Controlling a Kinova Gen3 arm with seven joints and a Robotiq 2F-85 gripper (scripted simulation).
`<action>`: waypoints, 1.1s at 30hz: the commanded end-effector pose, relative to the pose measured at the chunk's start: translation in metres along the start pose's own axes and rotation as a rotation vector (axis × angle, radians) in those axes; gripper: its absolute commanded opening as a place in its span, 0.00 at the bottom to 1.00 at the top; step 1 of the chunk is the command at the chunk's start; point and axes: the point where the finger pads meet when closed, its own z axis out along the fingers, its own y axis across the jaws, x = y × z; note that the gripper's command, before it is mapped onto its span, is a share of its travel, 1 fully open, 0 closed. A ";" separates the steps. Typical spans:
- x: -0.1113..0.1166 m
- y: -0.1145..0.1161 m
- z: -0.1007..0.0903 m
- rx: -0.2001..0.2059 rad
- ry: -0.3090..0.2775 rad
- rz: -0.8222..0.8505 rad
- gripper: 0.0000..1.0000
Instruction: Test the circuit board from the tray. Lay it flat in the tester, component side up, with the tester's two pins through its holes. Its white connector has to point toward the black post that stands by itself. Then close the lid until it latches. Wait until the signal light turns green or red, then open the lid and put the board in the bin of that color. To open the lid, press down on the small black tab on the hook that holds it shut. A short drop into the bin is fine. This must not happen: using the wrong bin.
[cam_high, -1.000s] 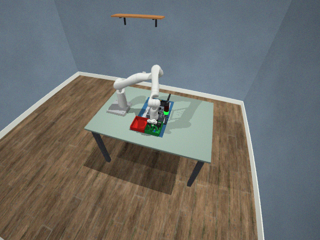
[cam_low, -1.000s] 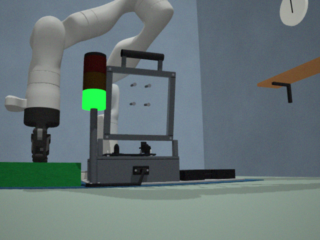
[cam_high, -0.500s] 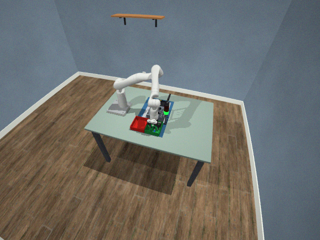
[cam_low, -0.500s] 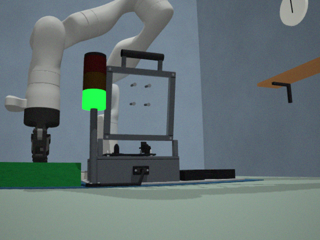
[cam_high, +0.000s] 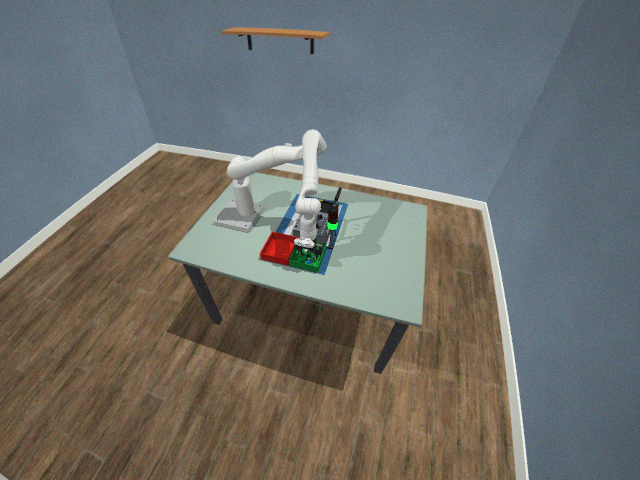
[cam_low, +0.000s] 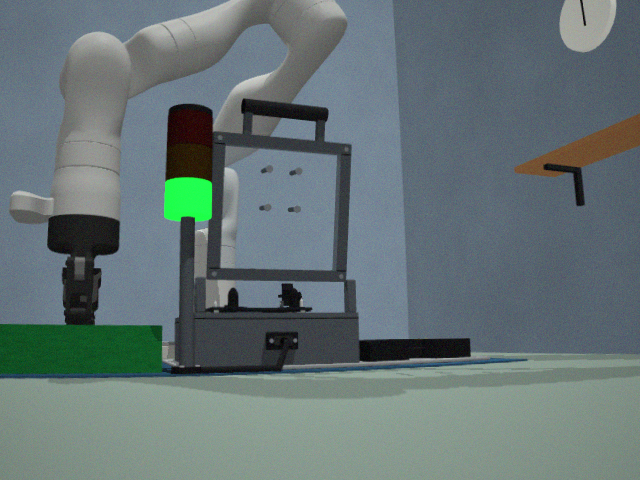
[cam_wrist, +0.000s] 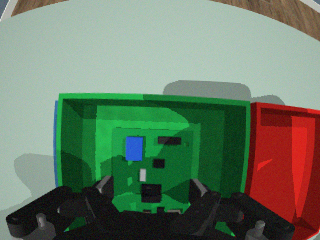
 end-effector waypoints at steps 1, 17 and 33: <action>0.000 -0.001 -0.001 0.002 0.000 0.000 0.77; 0.000 -0.001 -0.001 0.002 0.000 0.000 1.00; 0.000 -0.001 -0.001 0.002 0.000 0.000 1.00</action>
